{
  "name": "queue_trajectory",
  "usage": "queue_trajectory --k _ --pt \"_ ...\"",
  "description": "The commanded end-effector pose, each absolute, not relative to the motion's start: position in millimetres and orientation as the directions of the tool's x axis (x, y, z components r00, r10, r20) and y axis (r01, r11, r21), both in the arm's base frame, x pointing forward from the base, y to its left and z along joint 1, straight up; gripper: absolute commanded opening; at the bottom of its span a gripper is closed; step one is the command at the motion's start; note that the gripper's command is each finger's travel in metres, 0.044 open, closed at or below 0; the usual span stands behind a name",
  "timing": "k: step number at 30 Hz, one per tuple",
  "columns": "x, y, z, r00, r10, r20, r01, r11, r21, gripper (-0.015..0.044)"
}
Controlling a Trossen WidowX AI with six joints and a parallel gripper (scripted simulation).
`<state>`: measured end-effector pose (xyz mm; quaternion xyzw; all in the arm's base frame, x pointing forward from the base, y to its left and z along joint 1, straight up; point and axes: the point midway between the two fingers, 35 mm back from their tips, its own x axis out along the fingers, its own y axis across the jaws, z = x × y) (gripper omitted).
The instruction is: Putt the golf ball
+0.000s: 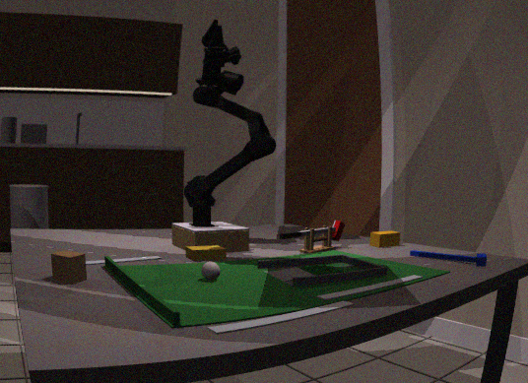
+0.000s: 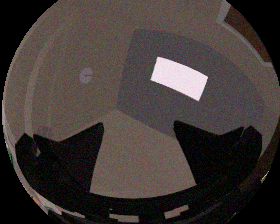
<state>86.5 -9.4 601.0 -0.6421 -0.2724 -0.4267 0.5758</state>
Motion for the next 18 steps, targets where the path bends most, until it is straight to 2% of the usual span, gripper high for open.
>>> queue_trajectory --k 1,2,10,18 --pt "85 -10 601 0.485 -0.142 0.863 0.843 -0.188 -0.504 0.0426" --pt "81 -13 602 0.477 -0.146 0.867 0.848 -0.184 -0.497 0.044" --pt "30 -74 611 0.34 -0.251 0.906 0.934 -0.026 -0.357 0.044" --pt "28 -132 600 0.326 -0.365 0.872 0.945 0.118 -0.304 0.044"
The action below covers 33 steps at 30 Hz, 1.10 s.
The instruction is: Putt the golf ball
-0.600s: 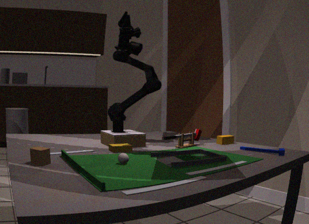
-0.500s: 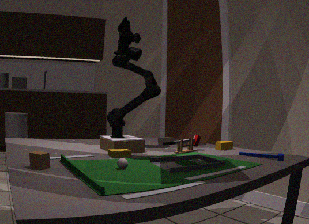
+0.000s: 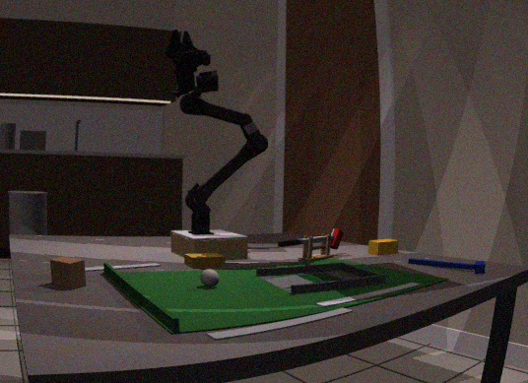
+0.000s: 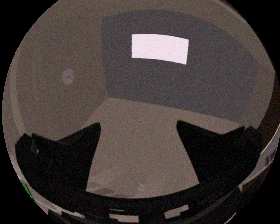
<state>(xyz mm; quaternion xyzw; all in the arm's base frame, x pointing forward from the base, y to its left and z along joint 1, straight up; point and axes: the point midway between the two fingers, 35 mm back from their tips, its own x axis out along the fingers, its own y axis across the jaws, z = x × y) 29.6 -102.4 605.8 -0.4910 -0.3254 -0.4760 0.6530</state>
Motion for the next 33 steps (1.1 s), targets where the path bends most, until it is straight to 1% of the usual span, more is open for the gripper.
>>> queue_trajectory --k 1,6,12,15,22,24,28,33 --pt "30 -141 597 0.328 -0.385 0.863 0.945 0.137 -0.298 0.044" --pt "49 -191 577 0.368 -0.495 0.787 0.928 0.25 -0.277 0.044" --pt "98 -239 538 0.485 -0.593 0.642 0.87 0.397 -0.291 0.044" --pt "130 -242 521 0.573 -0.578 0.581 0.81 0.508 -0.294 0.044" --pt "192 -254 475 0.714 -0.571 0.406 0.697 0.633 -0.337 0.044" --pt "216 -253 456 0.764 -0.551 0.335 0.644 0.677 -0.357 0.044" --pt "265 -239 415 0.86 -0.479 0.178 0.508 0.763 -0.401 0.044" --pt "320 -202 359 0.941 -0.338 -0.029 0.289 0.843 -0.453 0.044"
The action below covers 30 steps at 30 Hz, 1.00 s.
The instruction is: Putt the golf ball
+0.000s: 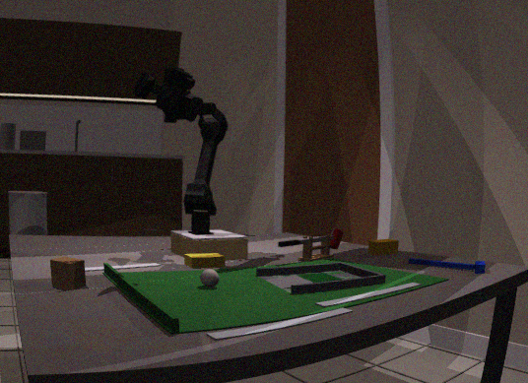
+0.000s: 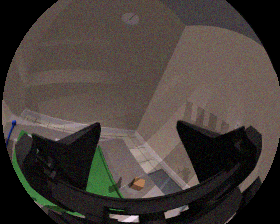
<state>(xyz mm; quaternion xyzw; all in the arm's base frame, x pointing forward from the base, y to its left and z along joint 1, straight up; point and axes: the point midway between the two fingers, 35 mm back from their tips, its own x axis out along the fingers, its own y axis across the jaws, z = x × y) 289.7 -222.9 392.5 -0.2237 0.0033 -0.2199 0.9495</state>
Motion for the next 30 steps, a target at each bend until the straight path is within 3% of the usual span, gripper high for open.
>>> queue_trajectory --k 1,8,14,23,30 --pt "329 -192 348 0.95 -0.305 -0.071 0.24 0.854 -0.462 0.044" --pt "374 -108 269 0.932 -0.047 -0.359 -0.148 0.855 -0.497 0.044" --pt "380 -22 204 0.793 0.159 -0.588 -0.501 0.721 -0.48 0.044" --pt "326 97 120 0.399 0.337 -0.853 -0.908 0.275 -0.316 0.044" --pt "248 162 75 0.023 0.291 -0.956 -0.98 -0.181 -0.079 0.044"
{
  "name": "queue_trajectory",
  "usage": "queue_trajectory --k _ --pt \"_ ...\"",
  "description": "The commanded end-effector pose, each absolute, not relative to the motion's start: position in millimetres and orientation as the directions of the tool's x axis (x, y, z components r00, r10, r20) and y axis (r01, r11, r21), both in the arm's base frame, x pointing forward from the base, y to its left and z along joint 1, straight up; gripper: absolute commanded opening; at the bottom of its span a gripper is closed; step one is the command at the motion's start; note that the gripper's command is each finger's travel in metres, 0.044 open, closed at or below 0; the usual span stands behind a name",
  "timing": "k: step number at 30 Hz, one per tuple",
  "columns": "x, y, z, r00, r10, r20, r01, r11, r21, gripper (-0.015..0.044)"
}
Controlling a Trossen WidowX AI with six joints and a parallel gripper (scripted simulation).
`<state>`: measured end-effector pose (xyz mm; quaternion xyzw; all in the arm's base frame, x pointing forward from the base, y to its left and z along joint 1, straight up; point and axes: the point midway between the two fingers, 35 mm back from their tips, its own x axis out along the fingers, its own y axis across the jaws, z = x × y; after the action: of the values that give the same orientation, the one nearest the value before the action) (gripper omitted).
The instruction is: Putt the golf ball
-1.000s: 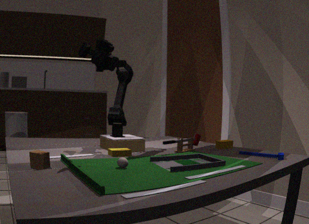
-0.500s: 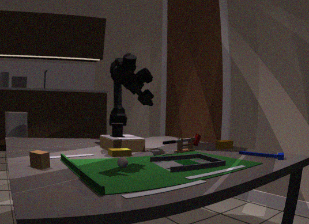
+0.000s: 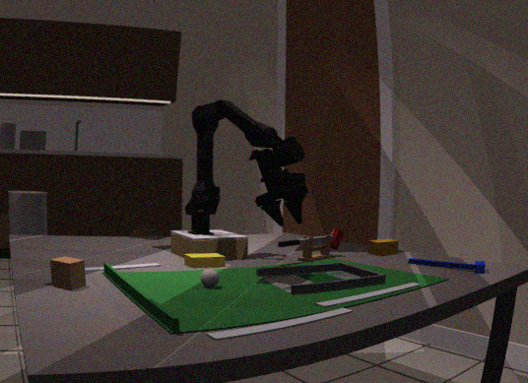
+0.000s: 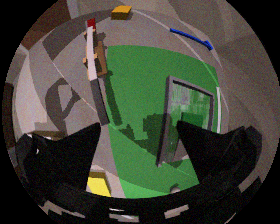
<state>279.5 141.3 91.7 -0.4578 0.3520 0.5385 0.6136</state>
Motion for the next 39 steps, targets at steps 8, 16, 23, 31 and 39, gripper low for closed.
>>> queue_trajectory --k 8,16,23,31,39 --pt "231 175 68 -0.052 0.257 -0.965 -0.961 -0.275 -0.022 0.044" --pt "232 176 44 -0.052 0.257 -0.965 -0.961 -0.275 -0.022 0.044" --pt "232 176 26 -0.052 0.257 -0.965 -0.961 -0.275 -0.022 0.044" --pt "232 176 19 -0.052 0.257 -0.965 -0.961 -0.275 -0.022 0.044" --pt "233 177 7 -0.052 0.257 -0.965 -0.961 -0.275 -0.022 0.044"
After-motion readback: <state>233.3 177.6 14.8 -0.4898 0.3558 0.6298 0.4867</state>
